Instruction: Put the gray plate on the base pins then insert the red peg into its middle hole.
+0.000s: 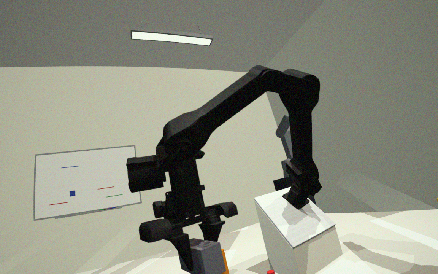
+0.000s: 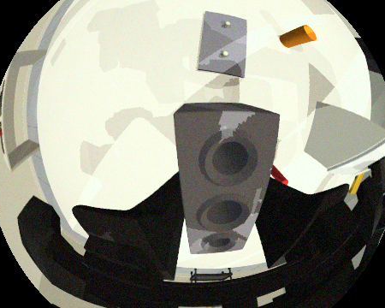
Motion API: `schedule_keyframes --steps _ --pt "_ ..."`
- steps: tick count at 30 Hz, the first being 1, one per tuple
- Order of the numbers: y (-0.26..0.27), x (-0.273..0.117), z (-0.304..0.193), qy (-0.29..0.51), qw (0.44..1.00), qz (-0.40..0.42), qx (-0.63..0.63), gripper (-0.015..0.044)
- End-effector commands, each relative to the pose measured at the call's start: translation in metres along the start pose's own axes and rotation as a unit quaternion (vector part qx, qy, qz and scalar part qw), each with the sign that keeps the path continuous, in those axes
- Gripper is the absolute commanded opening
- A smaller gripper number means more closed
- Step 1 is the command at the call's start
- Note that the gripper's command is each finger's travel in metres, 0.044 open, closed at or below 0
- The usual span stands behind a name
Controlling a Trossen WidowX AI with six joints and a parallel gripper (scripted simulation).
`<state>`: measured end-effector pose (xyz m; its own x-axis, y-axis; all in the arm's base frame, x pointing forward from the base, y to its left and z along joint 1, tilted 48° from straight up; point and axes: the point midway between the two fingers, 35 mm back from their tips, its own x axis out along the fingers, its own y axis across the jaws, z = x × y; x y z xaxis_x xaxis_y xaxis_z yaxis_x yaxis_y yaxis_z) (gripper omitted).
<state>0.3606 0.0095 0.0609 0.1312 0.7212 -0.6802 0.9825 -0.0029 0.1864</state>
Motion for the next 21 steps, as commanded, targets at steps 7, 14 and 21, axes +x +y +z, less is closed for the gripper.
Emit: schedule_keyframes --steps 7,14,21 --pt "0.0 -0.011 0.002 0.003 1.0 0.002 0.001 0.0" --pt "-0.001 -0.001 0.023 0.002 1.0 0.002 0.011 0.0" --pt "-0.003 0.009 0.044 0.002 1.0 0.002 0.021 0.0"
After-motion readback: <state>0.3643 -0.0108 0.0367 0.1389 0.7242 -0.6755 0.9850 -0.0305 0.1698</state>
